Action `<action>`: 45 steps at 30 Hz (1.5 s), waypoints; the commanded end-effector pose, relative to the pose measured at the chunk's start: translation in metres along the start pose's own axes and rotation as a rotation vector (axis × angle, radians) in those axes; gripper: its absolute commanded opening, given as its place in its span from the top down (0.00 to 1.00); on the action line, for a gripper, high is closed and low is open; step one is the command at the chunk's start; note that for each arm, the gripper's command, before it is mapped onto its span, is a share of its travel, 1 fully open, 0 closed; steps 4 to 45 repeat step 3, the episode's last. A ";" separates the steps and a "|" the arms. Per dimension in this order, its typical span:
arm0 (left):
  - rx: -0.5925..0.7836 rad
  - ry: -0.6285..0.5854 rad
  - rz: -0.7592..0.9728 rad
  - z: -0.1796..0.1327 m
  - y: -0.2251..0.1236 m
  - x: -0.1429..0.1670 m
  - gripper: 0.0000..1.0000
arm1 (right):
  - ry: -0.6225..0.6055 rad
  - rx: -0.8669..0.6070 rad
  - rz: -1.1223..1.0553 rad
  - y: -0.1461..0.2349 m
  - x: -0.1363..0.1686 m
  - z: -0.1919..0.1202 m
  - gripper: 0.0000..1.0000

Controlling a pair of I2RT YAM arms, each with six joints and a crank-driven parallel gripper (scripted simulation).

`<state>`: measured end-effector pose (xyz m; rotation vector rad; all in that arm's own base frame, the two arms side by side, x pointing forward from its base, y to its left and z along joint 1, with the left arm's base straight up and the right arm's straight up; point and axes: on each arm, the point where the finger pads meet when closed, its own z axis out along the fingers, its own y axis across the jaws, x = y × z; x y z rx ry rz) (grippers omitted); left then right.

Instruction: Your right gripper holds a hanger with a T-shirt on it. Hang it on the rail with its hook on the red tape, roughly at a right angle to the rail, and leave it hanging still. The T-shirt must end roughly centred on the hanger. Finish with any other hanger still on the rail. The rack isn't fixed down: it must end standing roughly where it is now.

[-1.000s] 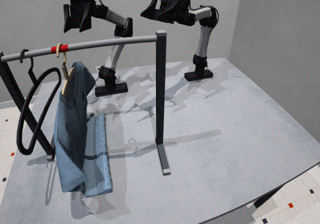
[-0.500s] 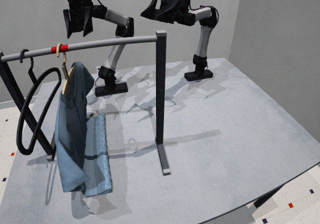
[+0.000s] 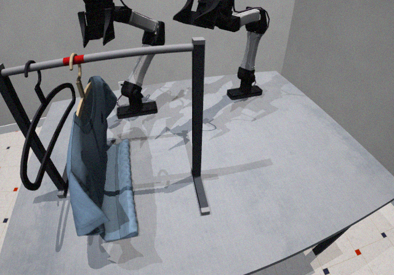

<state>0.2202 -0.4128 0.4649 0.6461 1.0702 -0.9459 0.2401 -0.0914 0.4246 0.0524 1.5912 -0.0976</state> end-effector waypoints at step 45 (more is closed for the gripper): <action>0.004 -0.066 -0.001 0.003 -0.001 -0.028 0.00 | -0.002 -0.004 -0.005 0.000 -0.003 0.000 0.31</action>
